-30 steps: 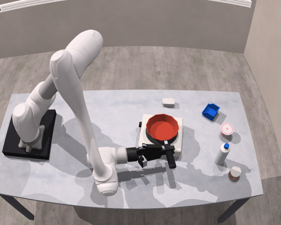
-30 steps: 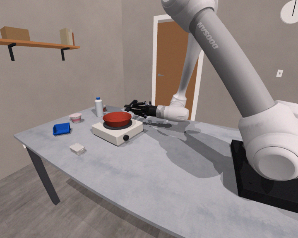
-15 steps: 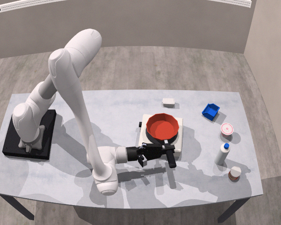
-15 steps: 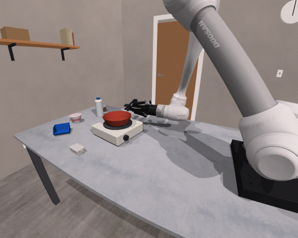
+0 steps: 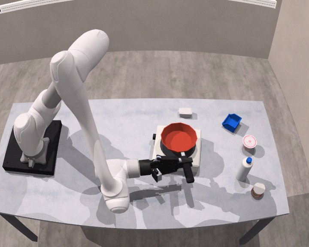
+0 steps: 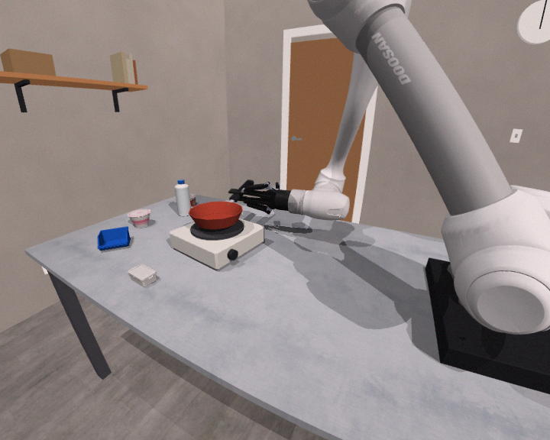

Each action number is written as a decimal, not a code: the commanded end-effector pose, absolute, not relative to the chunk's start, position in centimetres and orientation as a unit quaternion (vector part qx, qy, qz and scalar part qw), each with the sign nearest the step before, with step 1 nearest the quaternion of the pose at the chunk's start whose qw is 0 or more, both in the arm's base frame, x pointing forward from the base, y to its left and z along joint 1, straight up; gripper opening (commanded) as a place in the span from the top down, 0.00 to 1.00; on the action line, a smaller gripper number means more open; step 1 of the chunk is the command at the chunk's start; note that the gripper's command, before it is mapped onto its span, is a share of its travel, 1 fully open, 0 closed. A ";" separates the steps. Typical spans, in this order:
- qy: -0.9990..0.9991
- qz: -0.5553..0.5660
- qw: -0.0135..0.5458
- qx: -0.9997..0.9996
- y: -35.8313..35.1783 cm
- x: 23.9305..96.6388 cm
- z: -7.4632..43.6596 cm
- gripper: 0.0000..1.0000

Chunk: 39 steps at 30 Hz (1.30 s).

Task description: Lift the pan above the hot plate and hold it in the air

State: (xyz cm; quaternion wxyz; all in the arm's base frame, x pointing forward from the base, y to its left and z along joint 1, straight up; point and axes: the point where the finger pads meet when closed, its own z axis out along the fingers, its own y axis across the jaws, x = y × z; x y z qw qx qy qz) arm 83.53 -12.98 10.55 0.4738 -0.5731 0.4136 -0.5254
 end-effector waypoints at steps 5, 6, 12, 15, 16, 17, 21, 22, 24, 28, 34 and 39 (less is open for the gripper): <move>0.413 -0.526 0.474 -0.573 -13.0 83.6 11.7 0.90; 0.413 -0.526 0.474 -0.573 -13.0 83.6 11.9 0.90; 0.413 -0.526 0.474 -0.573 -13.0 83.6 12.5 0.90; 0.413 -0.526 0.474 -0.573 -13.0 83.5 13.1 0.90; 0.413 -0.526 0.474 -0.573 -13.0 83.5 13.3 0.90; 0.413 -0.526 0.474 -0.573 -13.0 83.5 13.4 0.90; 0.413 -0.526 0.474 -0.573 -13.0 83.5 14.2 0.90; 0.413 -0.526 0.474 -0.573 -13.0 83.5 14.4 0.90; 0.413 -0.526 0.474 -0.573 -13.0 83.5 14.8 0.90; 0.413 -0.526 0.474 -0.573 -13.0 83.5 15.2 0.90; 0.413 -0.526 0.474 -0.573 -13.0 83.5 16.4 0.90; 0.413 -0.526 0.474 -0.573 -13.0 83.5 17.3 0.90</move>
